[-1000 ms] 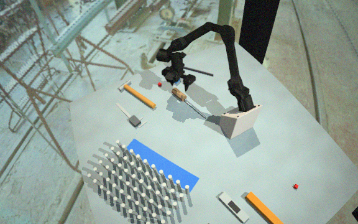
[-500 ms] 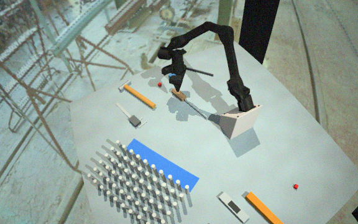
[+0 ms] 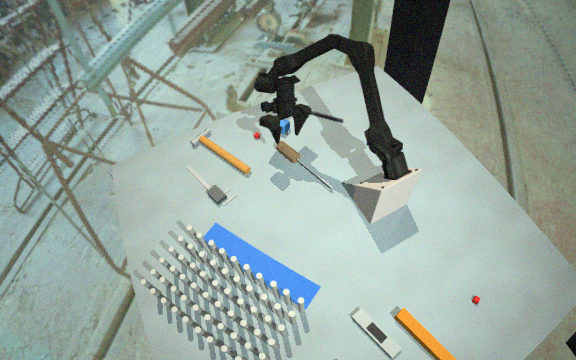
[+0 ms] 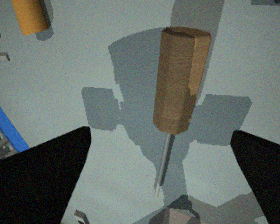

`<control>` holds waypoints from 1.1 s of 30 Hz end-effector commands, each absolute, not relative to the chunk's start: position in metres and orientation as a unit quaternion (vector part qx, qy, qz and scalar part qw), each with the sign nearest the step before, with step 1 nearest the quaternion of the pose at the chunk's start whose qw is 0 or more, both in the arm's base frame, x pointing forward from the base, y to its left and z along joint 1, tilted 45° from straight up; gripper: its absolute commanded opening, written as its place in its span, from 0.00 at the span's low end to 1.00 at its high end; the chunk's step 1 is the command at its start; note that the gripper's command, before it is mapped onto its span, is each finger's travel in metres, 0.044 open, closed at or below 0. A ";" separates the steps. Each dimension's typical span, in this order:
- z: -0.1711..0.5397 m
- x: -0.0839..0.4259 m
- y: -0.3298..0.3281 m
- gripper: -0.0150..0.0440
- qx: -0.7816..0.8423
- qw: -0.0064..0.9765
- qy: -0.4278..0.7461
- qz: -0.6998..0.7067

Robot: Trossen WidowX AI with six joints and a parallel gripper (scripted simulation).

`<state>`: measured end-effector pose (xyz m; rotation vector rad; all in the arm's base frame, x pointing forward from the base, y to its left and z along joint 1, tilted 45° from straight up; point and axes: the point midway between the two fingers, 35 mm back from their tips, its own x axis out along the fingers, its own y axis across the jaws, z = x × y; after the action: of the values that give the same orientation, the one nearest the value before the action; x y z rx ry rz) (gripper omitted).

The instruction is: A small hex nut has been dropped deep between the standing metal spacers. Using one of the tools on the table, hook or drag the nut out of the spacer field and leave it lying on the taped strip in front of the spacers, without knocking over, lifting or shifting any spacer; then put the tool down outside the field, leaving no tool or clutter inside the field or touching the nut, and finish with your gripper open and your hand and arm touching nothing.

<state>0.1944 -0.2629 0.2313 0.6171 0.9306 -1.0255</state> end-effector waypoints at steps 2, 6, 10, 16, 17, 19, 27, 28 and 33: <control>0.232 0.195 -0.263 0.82 0.286 0.725 0.419 -0.466; 0.232 0.195 -0.263 0.73 0.286 0.725 0.419 -0.466; 0.232 0.195 -0.263 0.73 0.286 0.725 0.419 -0.466; 0.228 0.195 -0.267 0.73 0.285 0.725 0.419 -0.466; 0.227 0.196 -0.268 0.73 0.285 0.725 0.419 -0.466; 0.225 0.196 -0.271 0.73 0.285 0.725 0.419 -0.466; 0.216 0.197 -0.280 0.73 0.285 0.725 0.419 -0.467; 0.215 0.197 -0.281 0.73 0.285 0.725 0.419 -0.467; 0.210 0.197 -0.287 0.73 0.285 0.725 0.419 -0.467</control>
<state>0.1971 -0.2845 0.2138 0.6303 0.9186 -1.0361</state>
